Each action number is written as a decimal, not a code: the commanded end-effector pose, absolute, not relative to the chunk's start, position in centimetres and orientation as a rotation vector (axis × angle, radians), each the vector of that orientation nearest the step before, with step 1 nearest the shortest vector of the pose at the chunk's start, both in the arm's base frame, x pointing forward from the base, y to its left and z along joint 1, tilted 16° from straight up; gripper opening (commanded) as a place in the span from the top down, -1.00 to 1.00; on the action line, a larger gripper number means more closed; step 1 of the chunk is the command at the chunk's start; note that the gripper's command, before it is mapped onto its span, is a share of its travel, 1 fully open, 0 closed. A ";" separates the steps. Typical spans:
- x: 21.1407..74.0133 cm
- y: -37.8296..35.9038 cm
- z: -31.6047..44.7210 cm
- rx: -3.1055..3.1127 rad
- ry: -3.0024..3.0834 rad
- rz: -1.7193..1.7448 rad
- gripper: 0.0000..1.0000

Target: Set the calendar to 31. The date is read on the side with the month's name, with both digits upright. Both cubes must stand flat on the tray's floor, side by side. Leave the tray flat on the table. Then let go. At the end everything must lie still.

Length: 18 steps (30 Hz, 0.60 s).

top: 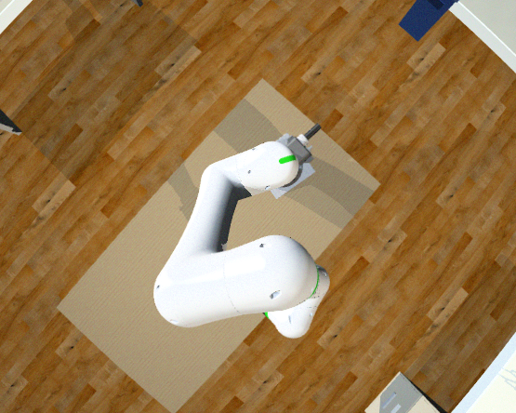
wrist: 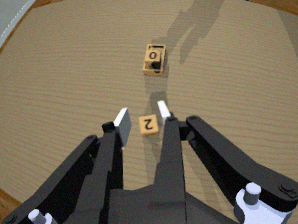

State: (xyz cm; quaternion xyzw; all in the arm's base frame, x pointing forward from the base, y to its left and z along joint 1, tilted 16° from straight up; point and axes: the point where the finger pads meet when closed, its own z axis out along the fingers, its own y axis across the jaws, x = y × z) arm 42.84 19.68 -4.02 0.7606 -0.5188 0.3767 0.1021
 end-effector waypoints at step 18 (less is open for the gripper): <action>42.7 20.1 -4.3 2.092 -1.468 1.268 0.42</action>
